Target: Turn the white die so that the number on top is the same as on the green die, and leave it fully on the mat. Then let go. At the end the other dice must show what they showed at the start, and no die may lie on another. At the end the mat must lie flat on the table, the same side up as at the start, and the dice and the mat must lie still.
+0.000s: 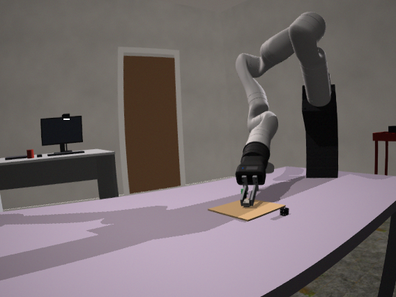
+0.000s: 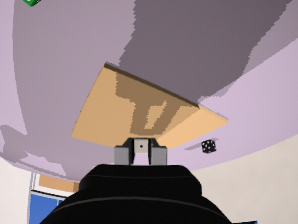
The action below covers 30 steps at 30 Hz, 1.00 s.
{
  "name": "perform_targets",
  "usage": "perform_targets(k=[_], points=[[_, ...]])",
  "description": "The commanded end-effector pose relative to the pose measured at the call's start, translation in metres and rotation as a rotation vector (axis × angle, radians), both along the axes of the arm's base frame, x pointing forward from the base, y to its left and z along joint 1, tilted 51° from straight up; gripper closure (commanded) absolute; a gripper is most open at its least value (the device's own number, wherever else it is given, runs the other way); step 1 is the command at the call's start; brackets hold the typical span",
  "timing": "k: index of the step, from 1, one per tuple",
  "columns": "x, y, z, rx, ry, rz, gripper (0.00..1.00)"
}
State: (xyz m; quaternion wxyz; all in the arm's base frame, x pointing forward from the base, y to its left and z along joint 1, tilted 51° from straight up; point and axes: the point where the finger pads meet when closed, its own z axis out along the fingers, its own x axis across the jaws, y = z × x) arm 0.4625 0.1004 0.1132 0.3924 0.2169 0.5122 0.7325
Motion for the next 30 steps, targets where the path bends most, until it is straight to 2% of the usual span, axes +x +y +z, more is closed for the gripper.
perform_targets(k=[1, 3, 4, 6, 7, 9, 10, 14, 15, 17, 18, 30], points=[[0.0007, 0.0, -0.0014, 0.003, 0.002, -0.003, 0.66], [0.0007, 0.0, -0.0014, 0.003, 0.002, -0.003, 0.66], [0.0007, 0.0, -0.0014, 0.003, 0.002, -0.003, 0.6], [0.0007, 0.0, -0.0014, 0.003, 0.002, -0.003, 0.6], [0.0007, 0.0, -0.0014, 0.003, 0.002, -0.003, 0.54], [0.0007, 0.0, -0.0014, 0.003, 0.002, -0.003, 0.54], [0.0007, 0.0, -0.0014, 0.003, 0.002, -0.003, 0.48], [0.0007, 0.0, -0.0014, 0.003, 0.002, -0.003, 0.48], [0.0007, 0.0, -0.0014, 0.003, 0.002, -0.003, 0.42], [0.0007, 0.0, -0.0014, 0.003, 0.002, -0.003, 0.42], [0.0007, 0.0, -0.0014, 0.003, 0.002, -0.003, 0.36], [0.0007, 0.0, -0.0014, 0.003, 0.002, -0.003, 0.36]])
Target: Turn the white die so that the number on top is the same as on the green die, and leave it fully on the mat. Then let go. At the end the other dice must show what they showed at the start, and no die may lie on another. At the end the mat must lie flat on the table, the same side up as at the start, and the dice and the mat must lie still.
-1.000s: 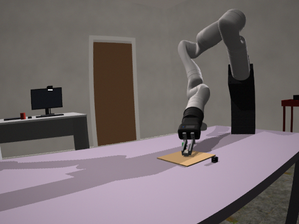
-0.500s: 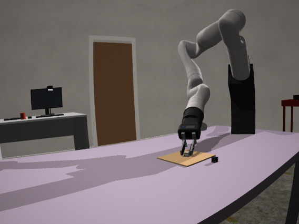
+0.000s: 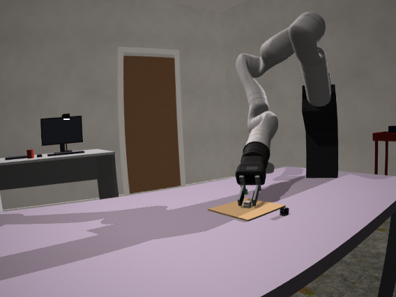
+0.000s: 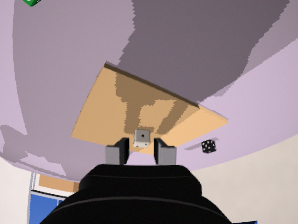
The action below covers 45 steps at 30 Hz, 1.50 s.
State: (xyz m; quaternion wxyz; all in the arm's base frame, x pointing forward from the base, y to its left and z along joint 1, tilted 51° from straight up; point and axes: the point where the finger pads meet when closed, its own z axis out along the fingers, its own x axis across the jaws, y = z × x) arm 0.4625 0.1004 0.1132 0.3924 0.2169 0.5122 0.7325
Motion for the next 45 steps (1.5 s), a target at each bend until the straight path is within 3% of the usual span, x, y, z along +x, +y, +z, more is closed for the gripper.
perform_targets(k=[1, 35, 45], points=[[0.001, 0.0, -0.001, 0.003, 0.002, -0.003, 0.36], [0.0, -0.001, -0.002, 0.003, 0.002, -0.003, 0.36], [-0.02, -0.017, -0.012, 0.003, 0.002, -0.003, 0.36]])
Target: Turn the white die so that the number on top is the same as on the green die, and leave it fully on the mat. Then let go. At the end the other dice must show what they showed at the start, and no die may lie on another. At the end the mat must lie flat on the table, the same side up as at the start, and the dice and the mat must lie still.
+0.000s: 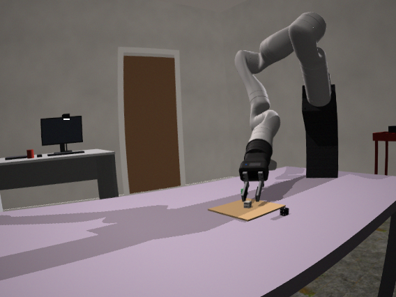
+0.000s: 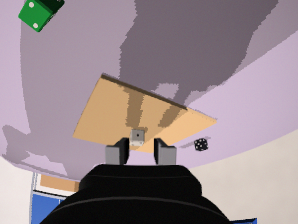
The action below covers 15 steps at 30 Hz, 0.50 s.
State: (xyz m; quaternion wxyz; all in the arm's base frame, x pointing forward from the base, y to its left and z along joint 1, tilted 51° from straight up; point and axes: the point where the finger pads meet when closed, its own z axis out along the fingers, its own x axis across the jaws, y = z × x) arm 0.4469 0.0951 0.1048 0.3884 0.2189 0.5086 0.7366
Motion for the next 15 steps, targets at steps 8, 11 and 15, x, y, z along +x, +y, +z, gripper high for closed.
perform_targets(k=[8, 11, 15], points=[[-0.017, -0.022, -0.011, -0.01, 0.0, -0.009, 0.36], [-0.02, -0.023, -0.012, -0.01, 0.0, -0.009, 0.36], [-0.02, -0.024, -0.012, -0.01, 0.0, -0.009, 0.36]])
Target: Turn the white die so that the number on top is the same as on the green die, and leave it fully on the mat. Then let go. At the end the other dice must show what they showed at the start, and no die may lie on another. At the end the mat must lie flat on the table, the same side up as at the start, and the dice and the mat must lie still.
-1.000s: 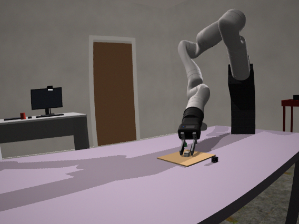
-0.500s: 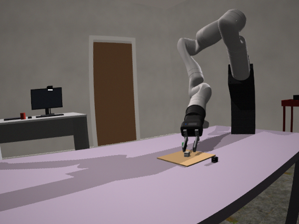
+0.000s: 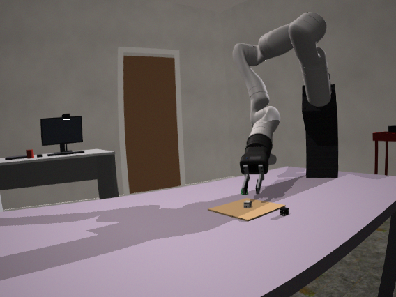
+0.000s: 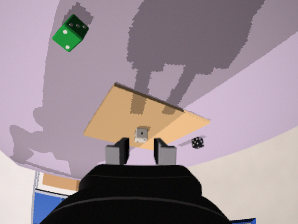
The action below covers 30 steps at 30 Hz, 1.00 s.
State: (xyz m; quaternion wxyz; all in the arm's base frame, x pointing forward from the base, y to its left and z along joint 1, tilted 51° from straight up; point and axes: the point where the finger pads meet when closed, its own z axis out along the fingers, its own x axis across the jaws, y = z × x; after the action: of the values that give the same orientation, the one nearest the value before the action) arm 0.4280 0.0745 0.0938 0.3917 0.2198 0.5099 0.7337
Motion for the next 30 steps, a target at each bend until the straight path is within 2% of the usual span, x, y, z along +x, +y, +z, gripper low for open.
perform_targets(k=[1, 8, 19, 30], points=[[-0.002, -0.003, -0.001, -0.004, -0.001, -0.001, 0.36], [-0.009, -0.008, 0.007, -0.004, -0.001, -0.001, 0.36], [-0.037, -0.027, 0.035, -0.004, -0.001, -0.001, 0.36], [-0.04, -0.028, 0.037, -0.004, 0.0, -0.001, 0.36]])
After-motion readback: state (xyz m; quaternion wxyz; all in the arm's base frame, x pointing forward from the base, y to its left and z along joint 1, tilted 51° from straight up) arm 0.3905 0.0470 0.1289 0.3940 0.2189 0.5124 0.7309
